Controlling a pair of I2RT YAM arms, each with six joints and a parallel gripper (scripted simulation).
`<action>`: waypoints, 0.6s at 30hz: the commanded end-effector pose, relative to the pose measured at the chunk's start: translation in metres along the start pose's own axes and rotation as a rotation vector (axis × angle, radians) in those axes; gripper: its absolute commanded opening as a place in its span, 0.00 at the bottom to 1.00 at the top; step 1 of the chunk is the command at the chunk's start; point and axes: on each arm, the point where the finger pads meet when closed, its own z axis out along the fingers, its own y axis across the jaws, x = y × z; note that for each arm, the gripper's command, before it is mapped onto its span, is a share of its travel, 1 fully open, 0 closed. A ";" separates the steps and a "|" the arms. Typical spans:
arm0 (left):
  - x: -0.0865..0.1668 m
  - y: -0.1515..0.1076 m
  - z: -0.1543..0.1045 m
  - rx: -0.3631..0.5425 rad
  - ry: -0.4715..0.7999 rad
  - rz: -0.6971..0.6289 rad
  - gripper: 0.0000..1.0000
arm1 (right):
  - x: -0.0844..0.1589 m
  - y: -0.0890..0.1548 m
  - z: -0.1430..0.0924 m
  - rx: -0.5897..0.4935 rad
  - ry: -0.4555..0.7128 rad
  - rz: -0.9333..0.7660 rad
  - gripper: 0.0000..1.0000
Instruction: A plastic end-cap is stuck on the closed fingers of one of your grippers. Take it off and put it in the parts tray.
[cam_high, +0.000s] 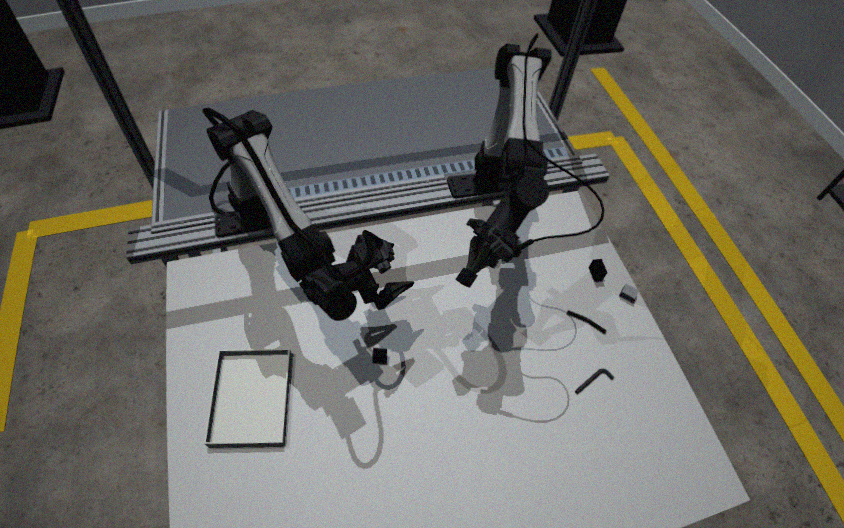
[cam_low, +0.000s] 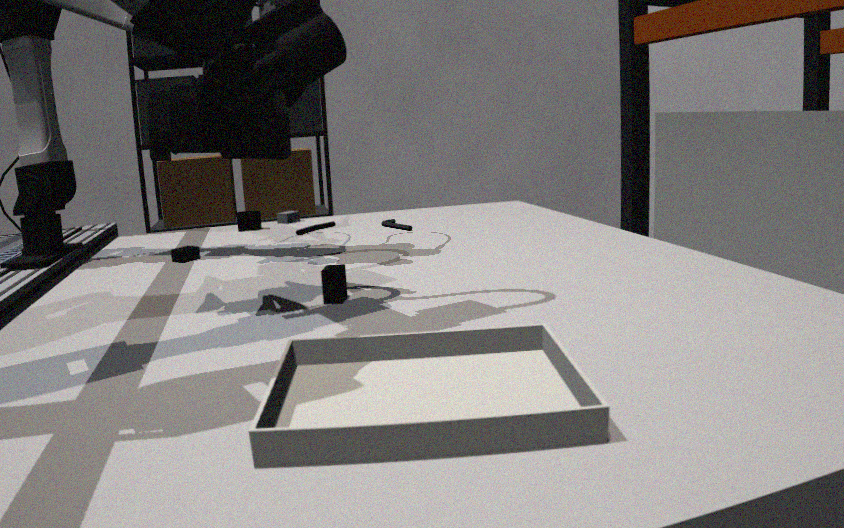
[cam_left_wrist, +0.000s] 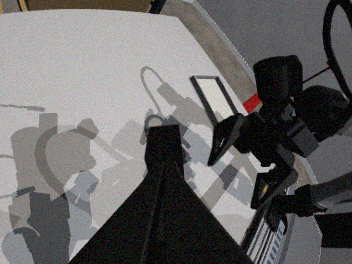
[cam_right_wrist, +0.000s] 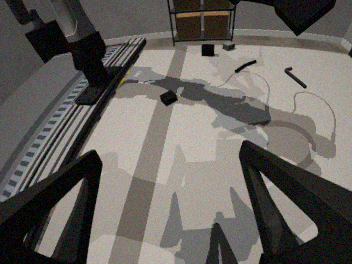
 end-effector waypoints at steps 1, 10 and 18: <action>-0.021 -0.035 -0.007 0.204 -0.167 -0.135 0.00 | -0.008 -0.008 0.015 -0.067 0.000 -0.054 1.00; 0.032 -0.060 -0.013 0.479 -0.054 -0.423 0.00 | -0.016 -0.025 0.036 -0.122 0.002 -0.114 1.00; 0.081 -0.048 -0.006 0.484 0.108 -0.660 0.00 | -0.012 -0.033 0.042 -0.124 0.005 -0.119 1.00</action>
